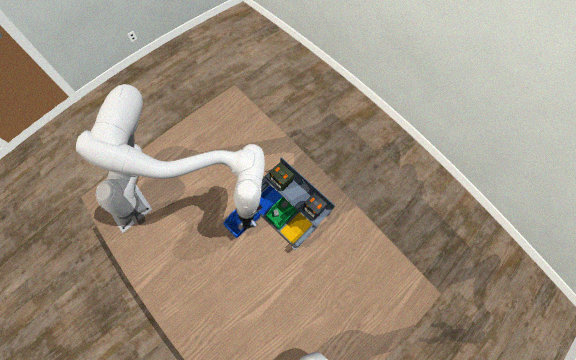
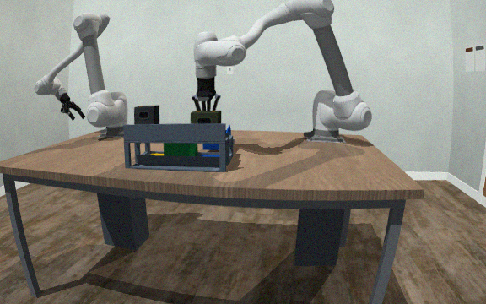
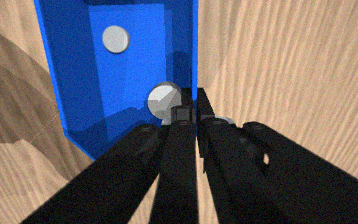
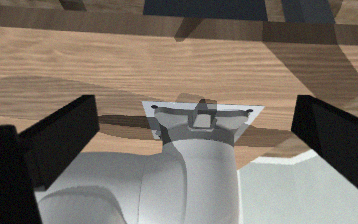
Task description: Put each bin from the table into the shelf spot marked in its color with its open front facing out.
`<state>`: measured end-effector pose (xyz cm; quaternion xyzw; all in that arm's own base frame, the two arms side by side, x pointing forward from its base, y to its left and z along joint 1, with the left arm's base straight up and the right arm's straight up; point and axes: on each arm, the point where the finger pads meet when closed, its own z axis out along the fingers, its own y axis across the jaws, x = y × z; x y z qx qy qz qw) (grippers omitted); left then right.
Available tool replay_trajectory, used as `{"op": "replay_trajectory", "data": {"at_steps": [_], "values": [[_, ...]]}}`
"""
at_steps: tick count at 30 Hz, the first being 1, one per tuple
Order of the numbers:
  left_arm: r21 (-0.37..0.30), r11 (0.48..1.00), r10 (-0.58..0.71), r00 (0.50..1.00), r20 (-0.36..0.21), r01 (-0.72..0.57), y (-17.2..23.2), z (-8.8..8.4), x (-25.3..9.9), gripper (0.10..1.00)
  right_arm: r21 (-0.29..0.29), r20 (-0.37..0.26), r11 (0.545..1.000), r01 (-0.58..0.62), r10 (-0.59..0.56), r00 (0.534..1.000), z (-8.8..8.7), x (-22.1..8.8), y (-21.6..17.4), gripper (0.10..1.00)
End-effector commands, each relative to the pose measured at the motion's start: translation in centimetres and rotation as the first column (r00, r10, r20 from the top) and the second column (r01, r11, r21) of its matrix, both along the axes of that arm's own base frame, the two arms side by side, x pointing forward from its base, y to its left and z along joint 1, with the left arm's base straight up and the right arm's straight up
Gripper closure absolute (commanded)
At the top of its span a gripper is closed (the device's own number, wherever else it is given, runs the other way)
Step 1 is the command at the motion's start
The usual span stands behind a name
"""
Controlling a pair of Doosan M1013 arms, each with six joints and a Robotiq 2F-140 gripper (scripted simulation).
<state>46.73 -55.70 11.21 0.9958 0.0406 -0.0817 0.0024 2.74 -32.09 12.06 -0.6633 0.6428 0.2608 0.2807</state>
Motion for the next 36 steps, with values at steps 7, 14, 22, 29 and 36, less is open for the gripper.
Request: {"op": "replay_trajectory", "data": {"at_steps": [7, 14, 22, 29, 36], "values": [[-0.001, 1.0, 0.0, 1.0, 0.001, 0.0, -0.02, 0.1, 0.05, 0.999, -0.001, 0.0, 1.0, 0.0, 0.0, 1.0, 0.04, 0.01, -0.03, 0.098], [-0.001, 1.0, 0.0, 1.0, 0.001, 0.0, -0.02, 0.1, 0.14, 0.999, -0.001, 0.0, 1.0, 0.0, 0.0, 1.0, 0.04, 0.01, -0.03, 0.098], [-0.001, 1.0, 0.0, 1.0, 0.001, 0.0, 0.0, 0.1, 0.37, 0.999, -0.001, 0.0, 1.0, 0.0, 0.0, 1.0, 0.04, 0.01, -0.03, 0.098], [-0.001, 1.0, 0.0, 1.0, 0.001, 0.0, 0.02, 0.09, 0.59, 0.999, -0.001, 0.0, 1.0, 0.0, 0.0, 1.0, 0.04, 0.01, -0.03, 0.098], [-0.001, 1.0, 0.0, 1.0, 0.001, 0.0, 0.06, 0.09, 1.01, 0.999, -0.001, 0.0, 1.0, 0.0, 0.0, 1.0, 0.04, 0.01, -0.03, 0.098]]}}
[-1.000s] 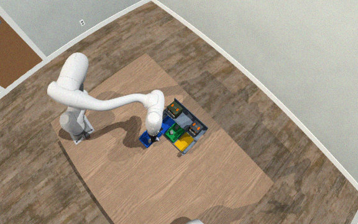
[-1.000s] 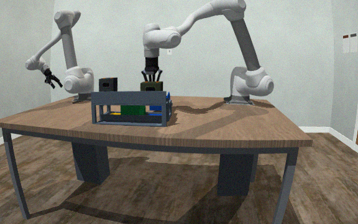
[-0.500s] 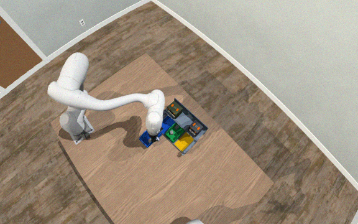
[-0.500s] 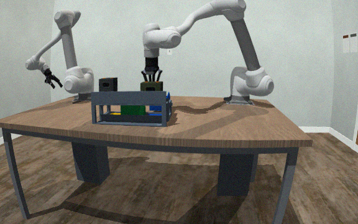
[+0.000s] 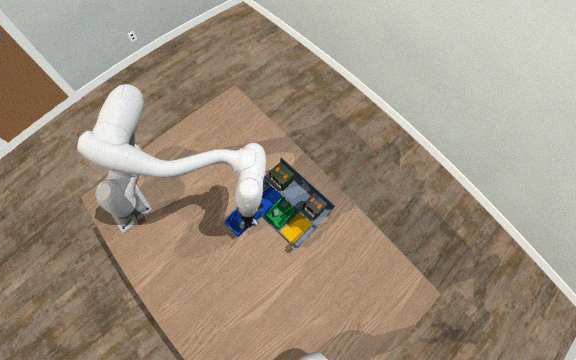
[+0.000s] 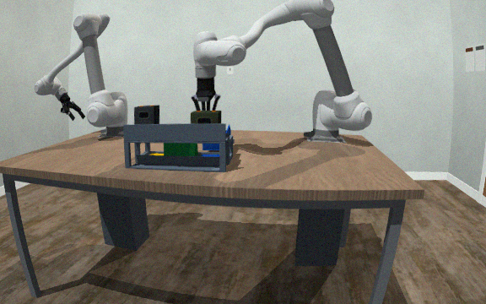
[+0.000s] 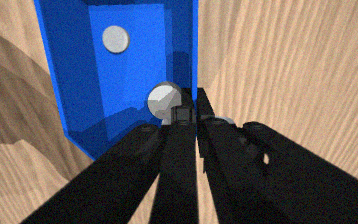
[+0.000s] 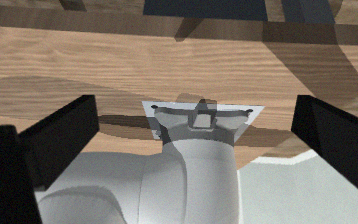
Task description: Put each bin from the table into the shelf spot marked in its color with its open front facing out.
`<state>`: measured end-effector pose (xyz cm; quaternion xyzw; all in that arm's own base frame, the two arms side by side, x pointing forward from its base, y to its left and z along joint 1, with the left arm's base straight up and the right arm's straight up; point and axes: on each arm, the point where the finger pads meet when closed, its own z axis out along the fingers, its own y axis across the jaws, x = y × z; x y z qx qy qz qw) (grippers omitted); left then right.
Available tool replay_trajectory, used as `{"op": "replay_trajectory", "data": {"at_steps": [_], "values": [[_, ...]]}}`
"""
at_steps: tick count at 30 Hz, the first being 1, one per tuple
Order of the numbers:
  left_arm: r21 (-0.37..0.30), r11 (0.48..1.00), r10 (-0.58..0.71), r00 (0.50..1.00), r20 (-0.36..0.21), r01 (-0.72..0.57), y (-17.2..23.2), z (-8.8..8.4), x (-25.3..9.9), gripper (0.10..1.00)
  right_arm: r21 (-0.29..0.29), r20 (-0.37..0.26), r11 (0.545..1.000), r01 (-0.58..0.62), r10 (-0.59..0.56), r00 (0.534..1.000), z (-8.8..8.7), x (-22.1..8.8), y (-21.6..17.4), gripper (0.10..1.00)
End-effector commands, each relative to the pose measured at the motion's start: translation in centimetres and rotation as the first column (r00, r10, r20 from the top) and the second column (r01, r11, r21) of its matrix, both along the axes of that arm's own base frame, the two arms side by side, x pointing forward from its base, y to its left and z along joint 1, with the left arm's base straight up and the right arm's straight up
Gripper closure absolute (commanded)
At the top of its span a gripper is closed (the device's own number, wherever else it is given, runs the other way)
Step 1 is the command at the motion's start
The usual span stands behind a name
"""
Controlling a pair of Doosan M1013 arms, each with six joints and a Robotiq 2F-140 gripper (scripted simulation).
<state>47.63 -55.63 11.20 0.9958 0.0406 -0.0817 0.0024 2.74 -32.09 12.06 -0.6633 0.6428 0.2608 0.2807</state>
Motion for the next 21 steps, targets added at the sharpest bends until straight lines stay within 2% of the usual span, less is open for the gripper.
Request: {"op": "replay_trajectory", "data": {"at_steps": [1, 21], "values": [[-0.001, 1.0, 0.0, 1.0, 0.001, 0.0, 0.0, 0.1, 0.2, 0.999, -0.001, 0.0, 1.0, 0.0, 0.0, 1.0, 0.0, 0.0, 0.0, 0.098], [-0.001, 1.0, 0.0, 1.0, 0.001, 0.0, 0.1, 0.1, 1.8, 0.999, -0.001, 0.0, 1.0, 0.0, 0.0, 1.0, 0.0, 0.0, 0.0, 0.098]]}}
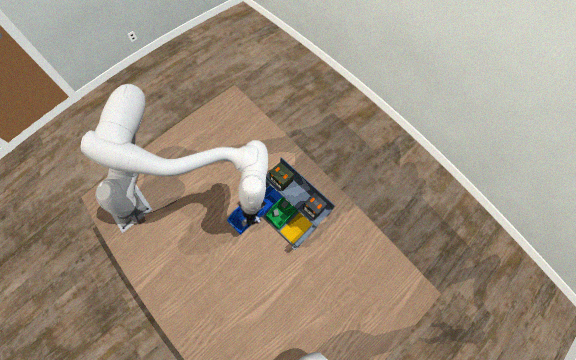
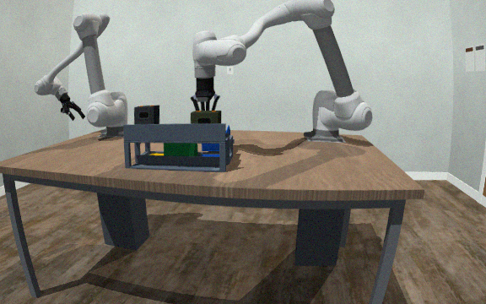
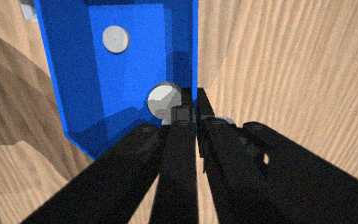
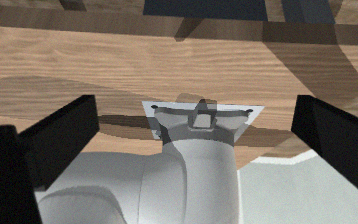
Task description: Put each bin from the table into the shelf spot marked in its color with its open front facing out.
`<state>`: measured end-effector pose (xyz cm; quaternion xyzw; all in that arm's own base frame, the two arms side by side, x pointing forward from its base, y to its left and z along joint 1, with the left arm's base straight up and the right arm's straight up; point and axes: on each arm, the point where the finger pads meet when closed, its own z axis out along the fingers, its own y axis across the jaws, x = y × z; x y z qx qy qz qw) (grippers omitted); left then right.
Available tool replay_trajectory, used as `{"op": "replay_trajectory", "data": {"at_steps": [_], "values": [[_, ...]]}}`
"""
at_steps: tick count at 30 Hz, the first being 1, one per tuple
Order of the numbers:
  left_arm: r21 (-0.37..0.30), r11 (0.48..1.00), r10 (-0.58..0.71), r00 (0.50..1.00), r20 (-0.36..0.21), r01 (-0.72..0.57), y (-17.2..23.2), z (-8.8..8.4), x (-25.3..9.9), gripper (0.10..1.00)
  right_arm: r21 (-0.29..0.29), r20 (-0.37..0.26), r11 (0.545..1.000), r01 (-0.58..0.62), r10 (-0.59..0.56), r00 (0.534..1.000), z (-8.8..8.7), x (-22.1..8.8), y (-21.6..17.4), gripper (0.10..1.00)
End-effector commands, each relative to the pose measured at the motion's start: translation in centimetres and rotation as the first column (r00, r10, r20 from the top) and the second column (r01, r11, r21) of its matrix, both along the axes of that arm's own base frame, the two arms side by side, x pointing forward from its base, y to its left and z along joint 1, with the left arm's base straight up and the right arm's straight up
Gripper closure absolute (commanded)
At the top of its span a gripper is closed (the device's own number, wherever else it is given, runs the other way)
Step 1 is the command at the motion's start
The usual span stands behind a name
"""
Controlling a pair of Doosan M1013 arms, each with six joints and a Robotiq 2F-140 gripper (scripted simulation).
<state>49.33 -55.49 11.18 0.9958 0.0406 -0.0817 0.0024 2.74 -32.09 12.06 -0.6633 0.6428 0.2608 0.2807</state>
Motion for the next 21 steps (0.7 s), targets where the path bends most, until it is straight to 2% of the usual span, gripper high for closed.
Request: {"op": "replay_trajectory", "data": {"at_steps": [1, 21], "values": [[-0.001, 1.0, 0.0, 1.0, 0.001, 0.0, 0.0, 0.1, 0.1, 0.999, -0.001, 0.0, 1.0, 0.0, 0.0, 1.0, 0.0, 0.0, 0.0, 0.098], [-0.001, 1.0, 0.0, 1.0, 0.001, 0.0, 0.2, 0.1, 2.3, 0.999, -0.001, 0.0, 1.0, 0.0, 0.0, 1.0, 0.0, 0.0, 0.0, 0.098]]}}
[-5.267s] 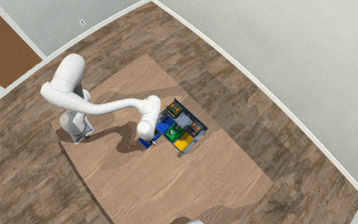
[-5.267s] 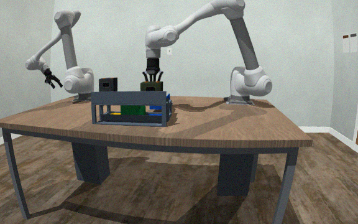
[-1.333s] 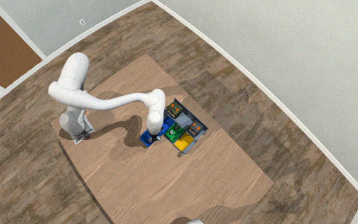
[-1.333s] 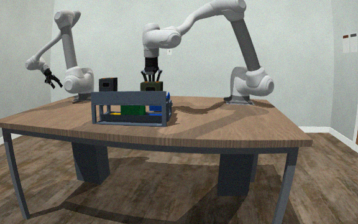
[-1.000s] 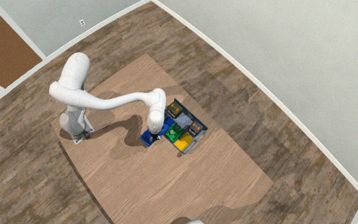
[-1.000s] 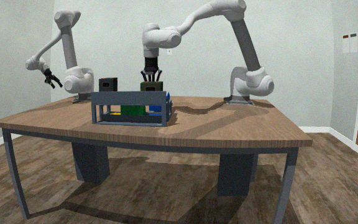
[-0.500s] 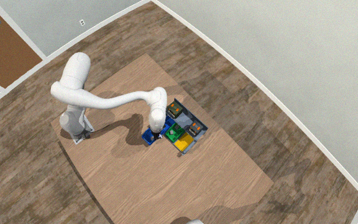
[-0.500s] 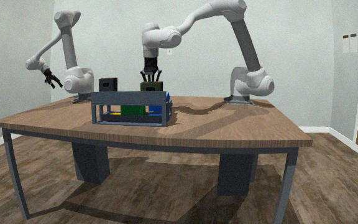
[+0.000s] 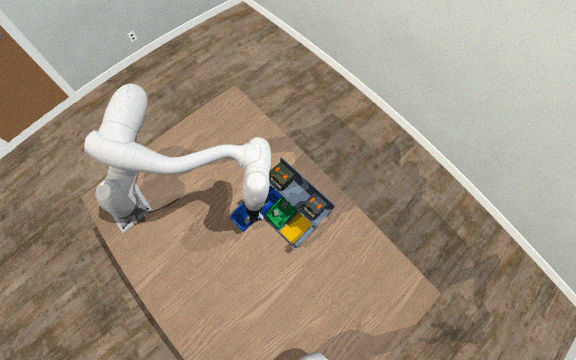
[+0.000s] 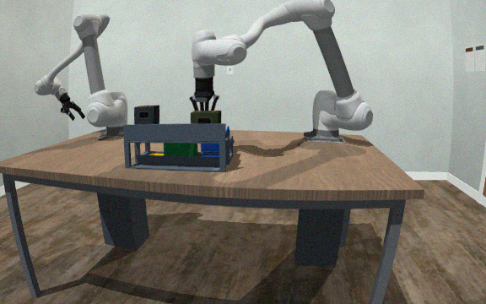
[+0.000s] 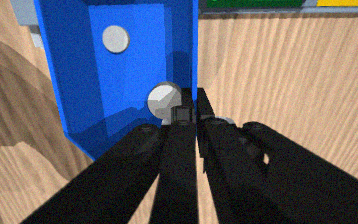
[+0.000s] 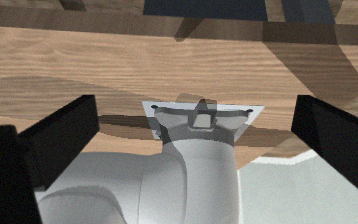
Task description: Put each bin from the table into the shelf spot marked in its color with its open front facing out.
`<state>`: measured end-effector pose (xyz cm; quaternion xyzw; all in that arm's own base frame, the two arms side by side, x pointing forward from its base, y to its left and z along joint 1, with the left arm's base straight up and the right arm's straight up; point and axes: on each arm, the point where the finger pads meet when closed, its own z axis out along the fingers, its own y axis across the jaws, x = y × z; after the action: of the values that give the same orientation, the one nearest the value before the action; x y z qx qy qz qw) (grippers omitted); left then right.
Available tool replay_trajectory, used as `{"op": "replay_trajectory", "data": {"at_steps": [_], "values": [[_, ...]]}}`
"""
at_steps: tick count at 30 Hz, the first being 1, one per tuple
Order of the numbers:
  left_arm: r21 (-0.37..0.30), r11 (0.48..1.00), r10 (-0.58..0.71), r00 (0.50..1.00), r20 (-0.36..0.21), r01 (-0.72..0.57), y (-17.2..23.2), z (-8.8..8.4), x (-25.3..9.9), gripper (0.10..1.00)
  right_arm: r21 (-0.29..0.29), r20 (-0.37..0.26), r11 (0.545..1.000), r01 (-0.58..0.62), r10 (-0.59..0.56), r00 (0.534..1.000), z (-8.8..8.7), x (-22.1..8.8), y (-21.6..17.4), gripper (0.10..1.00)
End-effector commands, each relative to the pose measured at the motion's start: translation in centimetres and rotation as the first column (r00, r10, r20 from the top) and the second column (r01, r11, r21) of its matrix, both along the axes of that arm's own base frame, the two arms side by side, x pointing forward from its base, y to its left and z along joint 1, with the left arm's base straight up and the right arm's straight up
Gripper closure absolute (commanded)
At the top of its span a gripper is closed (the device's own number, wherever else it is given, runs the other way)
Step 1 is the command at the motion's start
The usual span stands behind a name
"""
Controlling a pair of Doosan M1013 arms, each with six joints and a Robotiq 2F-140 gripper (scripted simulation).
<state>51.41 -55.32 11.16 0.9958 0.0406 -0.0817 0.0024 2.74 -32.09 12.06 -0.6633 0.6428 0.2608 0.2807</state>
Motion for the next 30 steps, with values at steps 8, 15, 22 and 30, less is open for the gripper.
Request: {"op": "replay_trajectory", "data": {"at_steps": [8, 15, 22, 30], "values": [[-0.001, 1.0, 0.0, 1.0, 0.001, 0.0, 0.1, 0.1, 1.2, 0.999, -0.001, 0.0, 1.0, 0.0, 0.0, 1.0, 0.0, 0.0, 0.0, 0.098], [-0.001, 1.0, 0.0, 1.0, 0.001, 0.0, 0.1, 0.1, 1.8, 0.999, -0.001, 0.0, 1.0, 0.0, 0.0, 1.0, 0.0, 0.0, 0.0, 0.098], [-0.001, 1.0, 0.0, 1.0, 0.001, 0.0, 0.2, 0.1, 2.6, 0.999, -0.001, 0.0, 1.0, 0.0, 0.0, 1.0, 0.0, 0.0, 0.0, 0.098], [-0.001, 1.0, 0.0, 1.0, 0.001, 0.0, 0.2, 0.1, 3.2, 0.999, -0.001, 0.0, 1.0, 0.0, 0.0, 1.0, 0.0, 0.0, 0.0, 0.098]]}}
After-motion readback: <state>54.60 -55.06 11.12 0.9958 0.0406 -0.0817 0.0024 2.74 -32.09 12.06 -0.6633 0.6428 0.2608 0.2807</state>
